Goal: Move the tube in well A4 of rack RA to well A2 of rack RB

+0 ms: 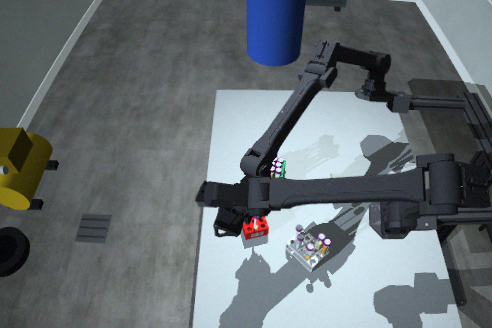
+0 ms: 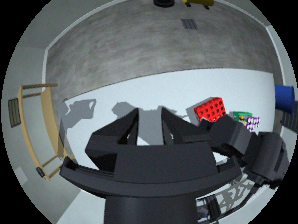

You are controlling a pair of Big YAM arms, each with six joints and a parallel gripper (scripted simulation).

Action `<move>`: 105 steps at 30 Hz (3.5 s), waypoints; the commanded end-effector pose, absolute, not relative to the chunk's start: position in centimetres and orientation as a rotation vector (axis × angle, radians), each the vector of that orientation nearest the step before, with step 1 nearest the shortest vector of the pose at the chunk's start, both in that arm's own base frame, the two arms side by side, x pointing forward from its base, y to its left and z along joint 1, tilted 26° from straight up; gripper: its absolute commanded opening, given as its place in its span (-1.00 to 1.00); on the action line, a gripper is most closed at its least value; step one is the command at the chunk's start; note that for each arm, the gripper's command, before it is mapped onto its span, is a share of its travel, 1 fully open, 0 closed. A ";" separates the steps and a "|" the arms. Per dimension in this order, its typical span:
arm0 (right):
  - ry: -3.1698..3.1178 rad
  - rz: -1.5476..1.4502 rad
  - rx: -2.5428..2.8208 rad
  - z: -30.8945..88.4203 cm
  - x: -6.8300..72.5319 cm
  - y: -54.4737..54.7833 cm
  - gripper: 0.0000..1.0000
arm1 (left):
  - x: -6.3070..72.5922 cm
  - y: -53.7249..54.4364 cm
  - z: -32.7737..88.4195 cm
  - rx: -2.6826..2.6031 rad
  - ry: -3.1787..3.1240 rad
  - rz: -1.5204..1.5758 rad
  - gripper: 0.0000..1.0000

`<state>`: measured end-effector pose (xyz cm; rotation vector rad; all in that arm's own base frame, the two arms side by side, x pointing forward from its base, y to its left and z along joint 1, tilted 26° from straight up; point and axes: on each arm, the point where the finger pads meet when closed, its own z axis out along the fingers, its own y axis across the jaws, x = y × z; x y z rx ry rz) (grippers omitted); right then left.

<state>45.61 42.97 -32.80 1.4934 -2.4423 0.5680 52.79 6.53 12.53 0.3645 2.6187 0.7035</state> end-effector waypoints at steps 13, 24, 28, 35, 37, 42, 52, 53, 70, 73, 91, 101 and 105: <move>-2.470 0.560 1.506 -29.5 45.8 45.1 -1.00 | 53.9 6.4 14.0 0.352 2.585 0.702 -0.40; -2.521 0.543 1.514 -27.4 47.9 46.6 -1.00 | 53.9 6.4 14.0 0.352 2.585 0.702 -0.40; -2.519 0.544 1.515 -27.1 47.8 46.8 -1.00 | 53.9 6.4 14.0 0.352 2.585 0.702 -0.40; -2.514 0.546 1.530 -26.4 47.2 48.0 -1.00 | 53.9 6.4 14.0 0.352 2.585 0.702 -0.40; -2.511 0.546 1.534 -26.3 47.2 48.1 -1.00 | 53.9 6.4 14.0 0.352 2.585 0.702 -0.40; -2.515 0.546 1.523 -25.8 47.3 48.0 -1.00 | 53.9 6.4 14.0 0.352 2.585 0.702 -0.40; -2.461 0.562 1.515 -26.2 45.2 47.0 -1.00 | 53.9 6.4 14.0 0.352 2.585 0.702 -0.40; -2.461 0.562 1.515 -26.2 45.2 47.0 -1.00 | 53.9 6.4 14.0 0.352 2.585 0.702 -0.40; -2.515 0.545 1.531 -23.7 46.8 49.1 -1.00 | 53.9 6.4 14.0 0.352 2.585 0.702 -0.40; -2.480 0.555 1.515 -26.0 46.3 47.7 -1.00 | 53.9 6.4 14.0 0.352 2.585 0.702 -0.40; -2.482 0.554 1.514 -26.7 46.2 47.6 -1.00 | 53.9 6.4 14.0 0.352 2.585 0.702 -0.40; -2.456 0.563 1.504 -28.1 45.3 46.3 -1.00 | 53.9 6.4 14.0 0.352 2.585 0.702 -0.40; -2.434 0.569 1.496 -28.3 44.8 45.7 -1.00 | 53.9 6.4 14.0 0.352 2.585 0.702 -0.40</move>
